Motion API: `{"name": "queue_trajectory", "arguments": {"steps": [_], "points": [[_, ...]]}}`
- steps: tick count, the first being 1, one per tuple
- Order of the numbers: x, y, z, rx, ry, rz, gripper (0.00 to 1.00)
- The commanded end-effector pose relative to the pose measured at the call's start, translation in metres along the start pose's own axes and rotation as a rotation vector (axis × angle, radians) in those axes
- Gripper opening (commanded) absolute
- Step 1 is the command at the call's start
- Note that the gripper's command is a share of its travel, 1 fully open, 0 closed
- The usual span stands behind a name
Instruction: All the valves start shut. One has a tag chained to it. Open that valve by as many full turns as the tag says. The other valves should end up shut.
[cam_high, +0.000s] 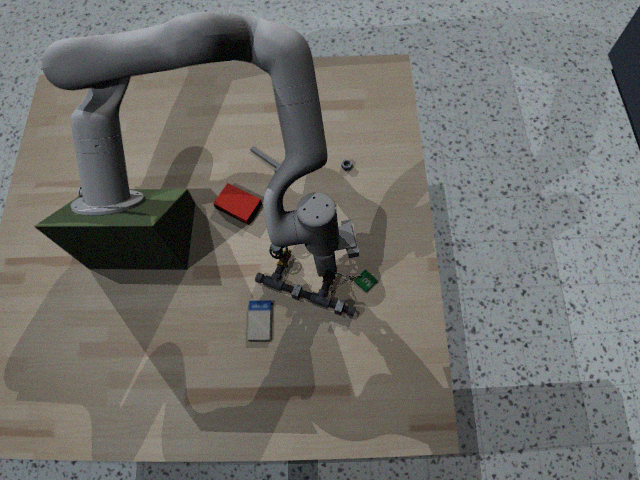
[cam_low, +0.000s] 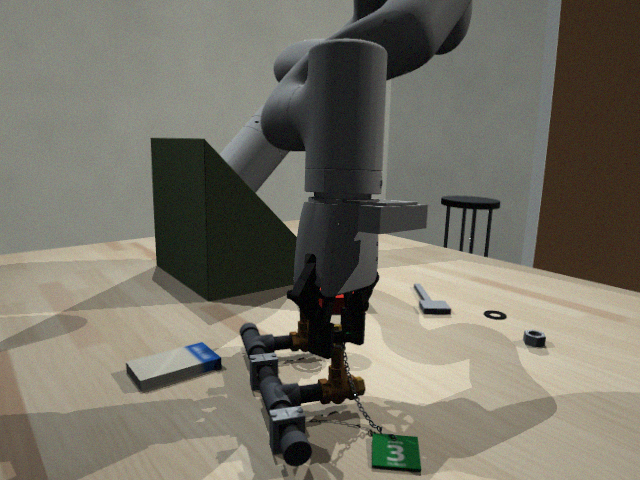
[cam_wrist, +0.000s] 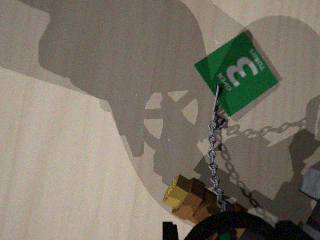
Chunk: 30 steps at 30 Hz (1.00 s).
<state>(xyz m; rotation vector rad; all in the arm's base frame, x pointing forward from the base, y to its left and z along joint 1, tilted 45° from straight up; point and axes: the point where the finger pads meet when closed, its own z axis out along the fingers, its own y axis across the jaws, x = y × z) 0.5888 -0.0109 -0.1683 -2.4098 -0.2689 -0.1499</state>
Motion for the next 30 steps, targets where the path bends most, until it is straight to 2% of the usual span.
{"name": "queue_trajectory", "arguments": {"steps": [1, 6, 8, 9, 15, 21, 30], "points": [[0.0007, 0.0002, -0.0010, -0.009, 0.032, -0.278, 0.00], [0.0007, 0.0002, -0.0010, -0.013, 0.026, -0.535, 0.00], [0.0007, 0.0002, -0.0010, -0.013, 0.026, -0.535, 0.00], [0.0007, 0.0002, -0.0010, -0.016, 0.032, -0.683, 0.00], [0.0007, 0.0002, -0.0010, -0.021, 0.030, -0.928, 0.00], [0.0007, 0.0002, -0.0010, -0.035, 0.050, -1.225, 0.00], [0.0007, 0.0002, -0.0010, -0.040, 0.053, -1.312, 0.00]]}}
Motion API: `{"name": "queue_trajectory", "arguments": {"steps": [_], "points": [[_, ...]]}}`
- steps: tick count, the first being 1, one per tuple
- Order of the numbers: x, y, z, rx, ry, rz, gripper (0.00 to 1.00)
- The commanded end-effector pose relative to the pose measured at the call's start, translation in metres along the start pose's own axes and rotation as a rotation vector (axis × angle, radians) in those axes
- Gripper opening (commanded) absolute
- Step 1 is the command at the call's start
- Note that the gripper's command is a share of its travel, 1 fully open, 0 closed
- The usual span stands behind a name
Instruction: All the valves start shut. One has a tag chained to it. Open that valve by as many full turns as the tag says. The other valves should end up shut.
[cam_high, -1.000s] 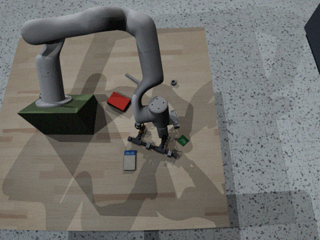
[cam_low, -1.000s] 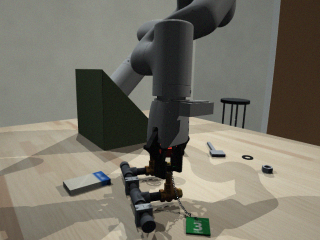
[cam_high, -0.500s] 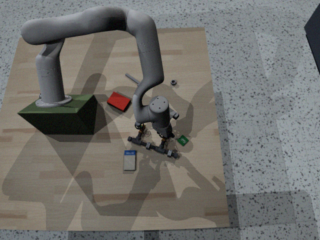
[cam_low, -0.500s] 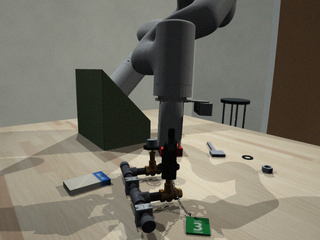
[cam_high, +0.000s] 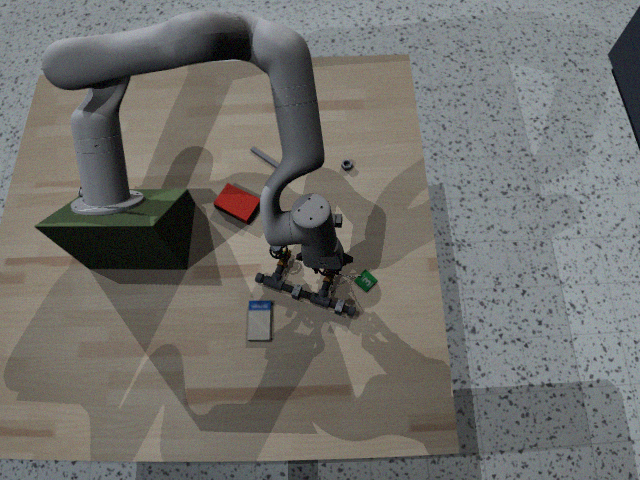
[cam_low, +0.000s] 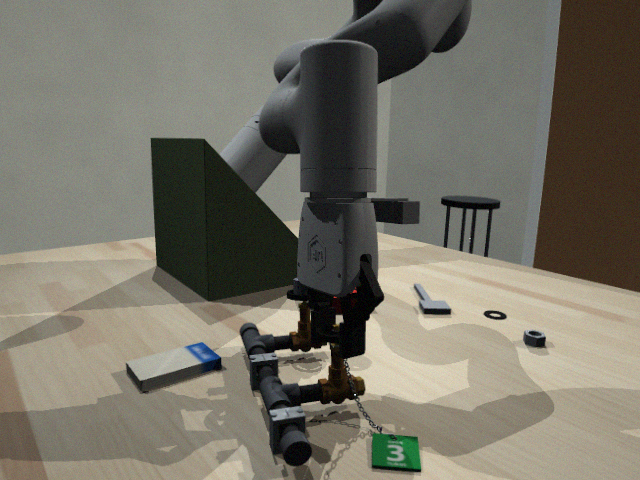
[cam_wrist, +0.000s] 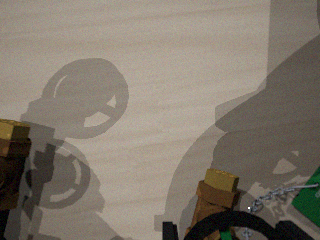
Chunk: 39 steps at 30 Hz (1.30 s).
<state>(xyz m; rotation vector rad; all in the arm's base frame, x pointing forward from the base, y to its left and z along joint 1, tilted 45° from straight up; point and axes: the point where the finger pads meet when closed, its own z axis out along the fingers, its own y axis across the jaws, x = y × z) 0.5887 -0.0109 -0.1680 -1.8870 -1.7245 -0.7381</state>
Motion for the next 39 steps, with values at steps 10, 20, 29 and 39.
{"name": "queue_trajectory", "arguments": {"steps": [10, 20, 29, 39], "points": [[-0.0001, 0.0008, -0.0007, -0.023, 0.005, -0.047, 1.00], [-0.0001, 0.0008, -0.0007, -0.023, 0.005, -0.047, 1.00], [-0.0001, 0.0008, -0.0007, -0.023, 0.005, -0.047, 1.00], [-0.0001, 0.0008, -0.0007, -0.023, 0.005, 0.014, 1.00]]}}
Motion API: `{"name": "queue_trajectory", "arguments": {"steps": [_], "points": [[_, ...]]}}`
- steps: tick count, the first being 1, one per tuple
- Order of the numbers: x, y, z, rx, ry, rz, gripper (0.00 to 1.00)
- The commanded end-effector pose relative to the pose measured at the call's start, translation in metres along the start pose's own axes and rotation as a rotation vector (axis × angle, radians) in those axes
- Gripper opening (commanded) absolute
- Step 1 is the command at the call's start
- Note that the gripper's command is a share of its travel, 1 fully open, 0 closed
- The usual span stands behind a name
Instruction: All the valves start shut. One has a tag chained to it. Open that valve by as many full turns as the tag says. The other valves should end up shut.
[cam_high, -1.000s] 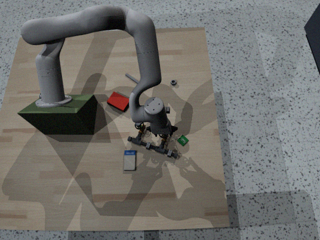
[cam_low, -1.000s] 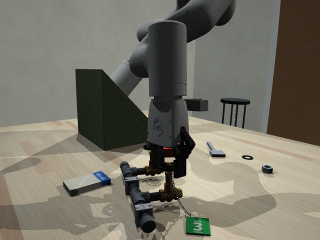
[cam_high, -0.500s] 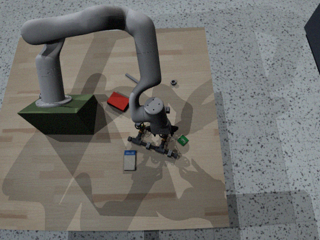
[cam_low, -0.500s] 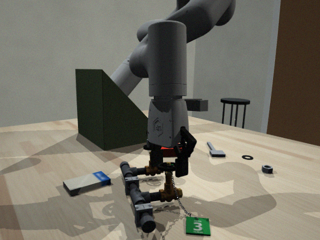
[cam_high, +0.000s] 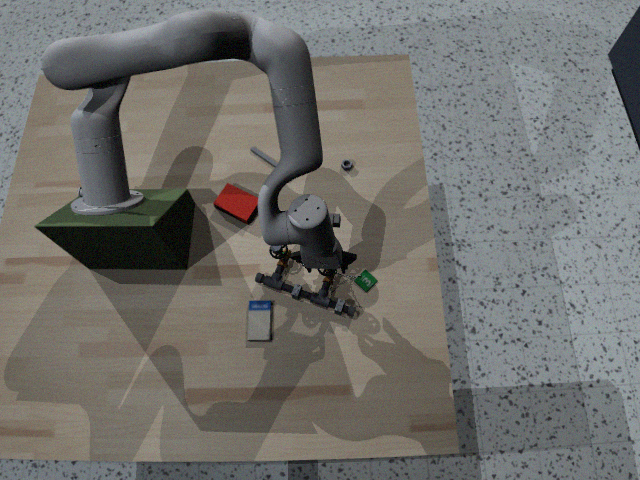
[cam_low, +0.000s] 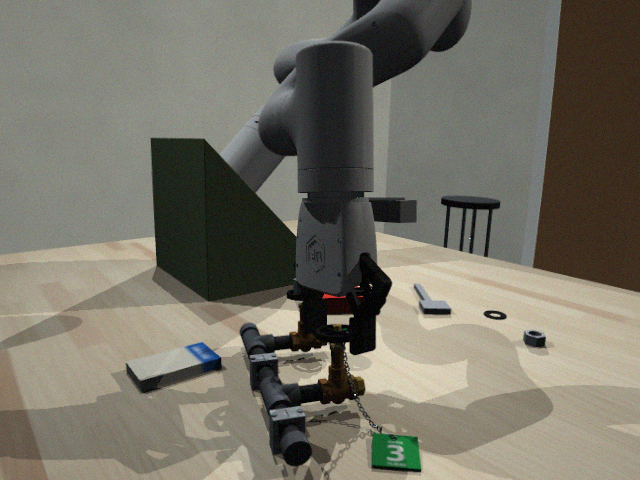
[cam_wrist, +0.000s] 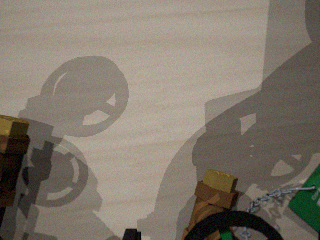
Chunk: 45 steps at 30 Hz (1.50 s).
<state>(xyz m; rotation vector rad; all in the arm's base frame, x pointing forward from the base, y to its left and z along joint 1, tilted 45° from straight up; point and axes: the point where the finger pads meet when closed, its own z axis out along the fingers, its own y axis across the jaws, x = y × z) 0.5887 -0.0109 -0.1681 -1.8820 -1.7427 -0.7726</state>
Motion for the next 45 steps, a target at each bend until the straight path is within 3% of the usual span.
{"name": "queue_trajectory", "arguments": {"steps": [1, 9, 22, 24, 25, 39, 41, 42, 45], "points": [[-0.0001, 0.0009, -0.0008, -0.001, 0.000, 0.056, 1.00], [-0.0001, 0.0009, -0.0008, -0.001, 0.000, 0.258, 1.00], [-0.0001, 0.0009, -0.0008, -0.014, 0.005, 0.963, 1.00], [-0.0001, 0.0009, -0.0008, -0.014, 0.005, 0.963, 1.00], [-0.0001, 0.0009, -0.0008, -0.012, 0.004, 1.113, 1.00], [-0.0001, 0.0009, -0.0008, -0.050, 0.033, 1.783, 1.00], [-0.0001, 0.0009, -0.0008, -0.050, 0.033, 1.783, 1.00], [-0.0001, 0.0009, -0.0008, -0.051, 0.037, 1.933, 1.00], [-0.0001, 0.0009, -0.0008, -0.056, 0.044, 2.036, 1.00]]}}
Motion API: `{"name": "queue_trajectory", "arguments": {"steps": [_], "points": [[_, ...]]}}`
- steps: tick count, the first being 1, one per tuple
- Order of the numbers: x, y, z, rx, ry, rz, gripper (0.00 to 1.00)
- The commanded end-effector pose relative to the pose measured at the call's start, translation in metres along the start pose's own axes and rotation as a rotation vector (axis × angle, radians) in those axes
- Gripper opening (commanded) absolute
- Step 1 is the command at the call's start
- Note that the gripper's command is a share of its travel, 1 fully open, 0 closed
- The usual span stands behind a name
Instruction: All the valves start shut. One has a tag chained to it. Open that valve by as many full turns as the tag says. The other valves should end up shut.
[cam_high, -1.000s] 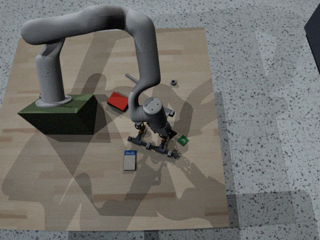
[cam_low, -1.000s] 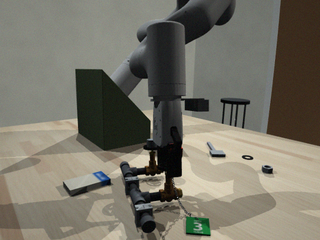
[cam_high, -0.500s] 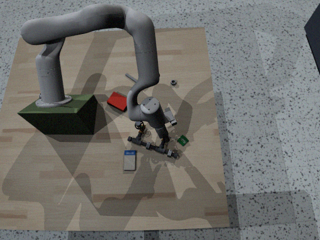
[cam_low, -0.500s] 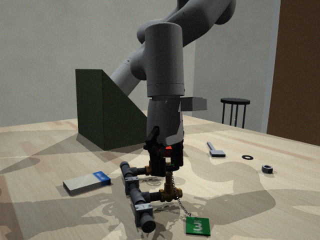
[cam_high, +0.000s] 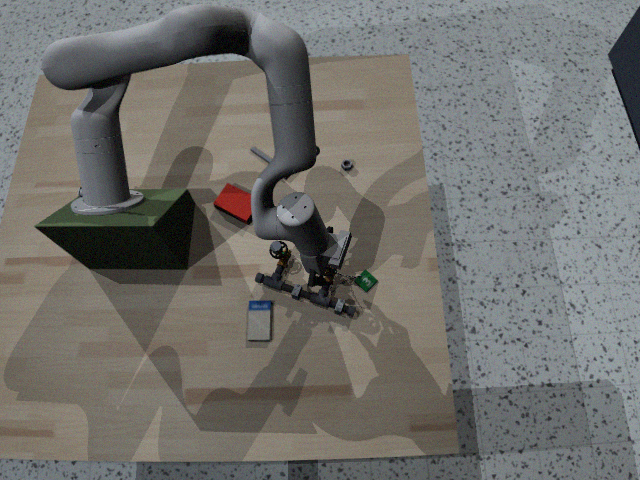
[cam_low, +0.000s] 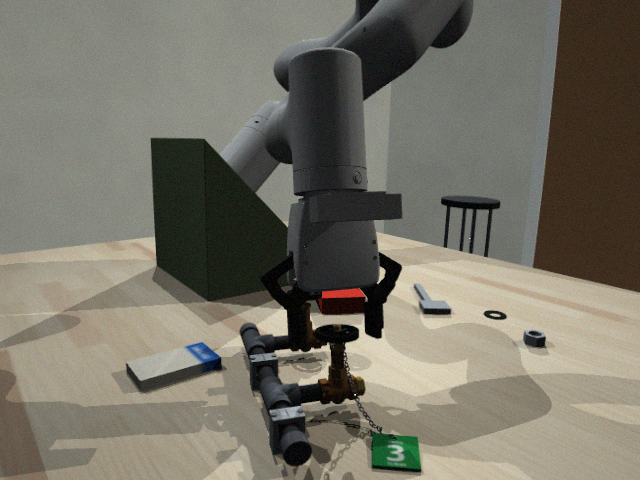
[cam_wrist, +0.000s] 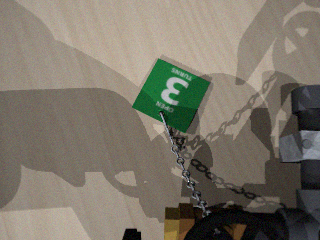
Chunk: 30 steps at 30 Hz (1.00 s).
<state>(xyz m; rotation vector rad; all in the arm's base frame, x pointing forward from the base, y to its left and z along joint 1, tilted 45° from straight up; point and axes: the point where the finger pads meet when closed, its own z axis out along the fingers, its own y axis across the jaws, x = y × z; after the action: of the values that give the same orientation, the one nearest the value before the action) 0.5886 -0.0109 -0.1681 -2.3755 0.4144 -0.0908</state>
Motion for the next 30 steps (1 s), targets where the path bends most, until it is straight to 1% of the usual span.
{"name": "queue_trajectory", "arguments": {"steps": [1, 11, 13, 14, 17, 19, 20, 30], "points": [[0.0010, -0.0002, -0.0007, -0.013, -0.027, 0.277, 1.00], [0.0010, -0.0002, -0.0007, -0.025, -0.025, 0.788, 1.00], [0.0010, -0.0002, -0.0007, -0.025, -0.025, 0.788, 1.00], [0.0010, -0.0002, -0.0007, -0.031, -0.037, 0.932, 1.00], [0.0010, -0.0002, -0.0007, -0.038, -0.050, 1.030, 1.00], [0.0010, -0.0002, -0.0007, -0.048, -0.070, 1.113, 1.00], [0.0010, -0.0002, -0.0007, -0.051, -0.078, 1.136, 1.00], [0.0010, -0.0002, -0.0007, -0.051, -0.078, 1.136, 1.00]]}}
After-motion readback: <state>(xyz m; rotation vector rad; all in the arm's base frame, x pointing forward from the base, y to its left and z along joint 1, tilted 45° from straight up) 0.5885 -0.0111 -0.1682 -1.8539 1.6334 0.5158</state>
